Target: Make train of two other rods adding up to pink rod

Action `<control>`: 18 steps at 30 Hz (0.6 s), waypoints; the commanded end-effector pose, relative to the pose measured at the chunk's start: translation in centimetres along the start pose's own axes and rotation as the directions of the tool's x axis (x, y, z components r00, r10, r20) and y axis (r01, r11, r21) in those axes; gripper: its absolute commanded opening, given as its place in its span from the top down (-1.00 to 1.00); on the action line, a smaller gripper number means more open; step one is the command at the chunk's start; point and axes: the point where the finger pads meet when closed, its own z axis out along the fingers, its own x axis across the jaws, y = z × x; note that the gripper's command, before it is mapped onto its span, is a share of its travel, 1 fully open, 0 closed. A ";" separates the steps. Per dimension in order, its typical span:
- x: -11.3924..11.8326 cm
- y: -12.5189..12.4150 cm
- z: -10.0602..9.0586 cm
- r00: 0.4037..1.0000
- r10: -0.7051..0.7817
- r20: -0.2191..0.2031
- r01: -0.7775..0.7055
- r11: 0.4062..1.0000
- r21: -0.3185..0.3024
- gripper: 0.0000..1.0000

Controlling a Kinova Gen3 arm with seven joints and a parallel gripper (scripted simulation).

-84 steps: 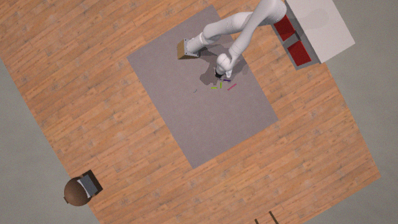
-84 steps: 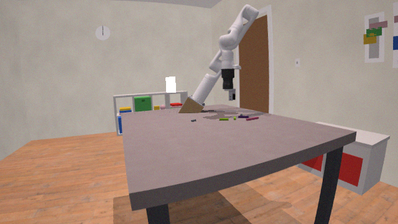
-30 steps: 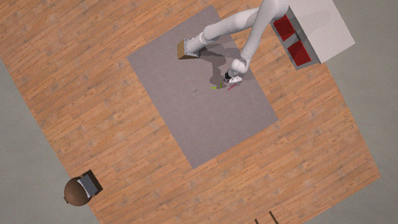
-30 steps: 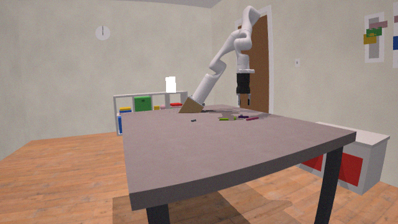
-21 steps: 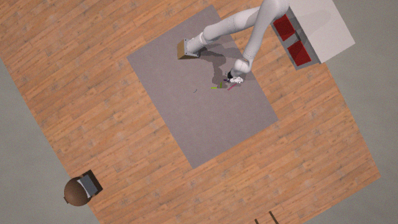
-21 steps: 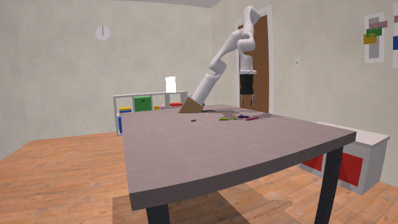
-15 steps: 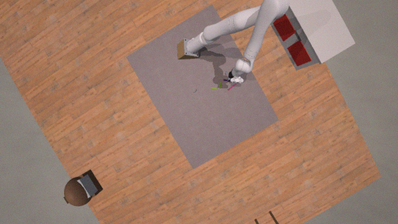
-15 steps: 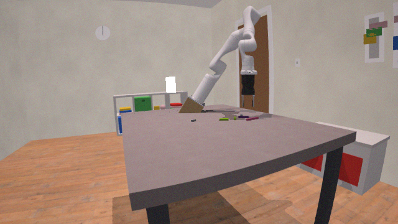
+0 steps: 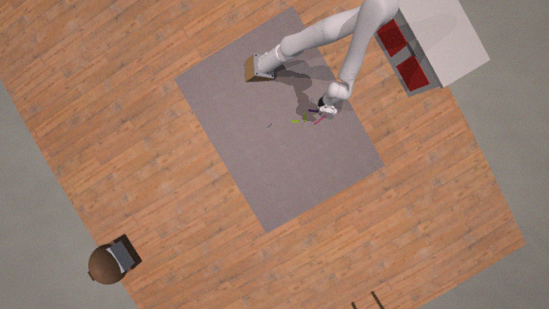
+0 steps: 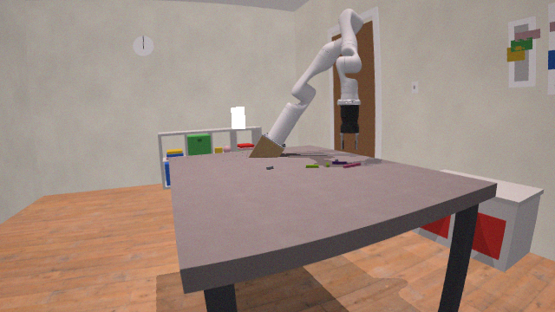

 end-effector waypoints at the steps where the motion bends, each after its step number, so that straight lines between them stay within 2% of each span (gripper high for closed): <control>1: -0.2 0.1 0.0 1.000 0.006 0.001 -0.006 1.000 0.000 -1.00; 18: -0.3 0.2 0.1 1.000 0.029 0.002 -0.029 1.000 -0.001 -1.00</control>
